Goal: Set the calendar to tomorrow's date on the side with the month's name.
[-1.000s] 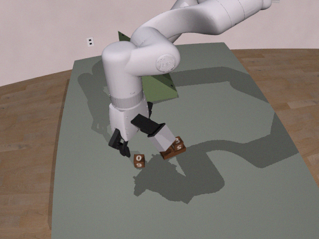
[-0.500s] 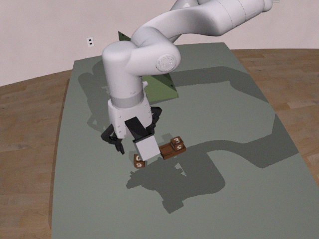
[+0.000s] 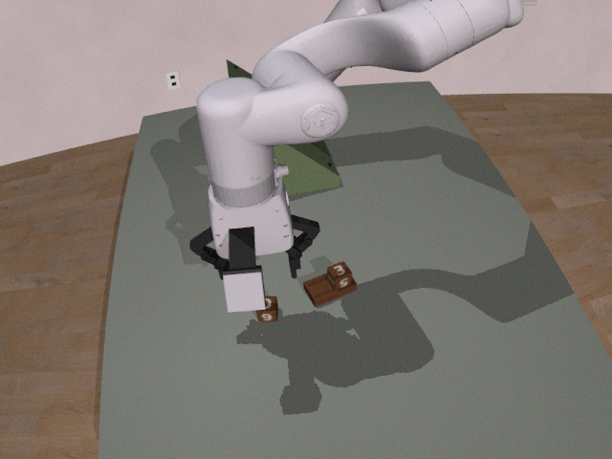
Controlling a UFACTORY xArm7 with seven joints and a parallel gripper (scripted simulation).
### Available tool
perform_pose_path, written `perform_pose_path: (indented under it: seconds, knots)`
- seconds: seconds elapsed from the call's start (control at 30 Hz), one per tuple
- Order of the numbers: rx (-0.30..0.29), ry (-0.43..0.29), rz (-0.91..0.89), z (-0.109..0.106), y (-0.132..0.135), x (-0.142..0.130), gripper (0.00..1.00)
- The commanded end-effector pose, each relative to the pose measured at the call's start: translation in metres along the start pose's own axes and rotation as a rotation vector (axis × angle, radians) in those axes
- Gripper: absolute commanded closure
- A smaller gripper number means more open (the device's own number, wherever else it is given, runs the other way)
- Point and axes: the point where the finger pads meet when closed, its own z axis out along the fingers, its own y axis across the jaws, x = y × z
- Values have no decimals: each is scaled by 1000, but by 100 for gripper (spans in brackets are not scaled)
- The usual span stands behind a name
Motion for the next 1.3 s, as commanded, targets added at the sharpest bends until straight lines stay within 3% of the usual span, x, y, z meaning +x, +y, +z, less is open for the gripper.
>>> perform_pose_path:
  seconds: [0.0,0.3,0.33,1.27]
  knots:
    - [-5,-2,91,-2,1,1,0]
    - [-6,-1,150,-3,1,2,0]
    - [-6,-1,150,-3,1,2,53]
    - [-6,-1,150,-3,1,2,53]
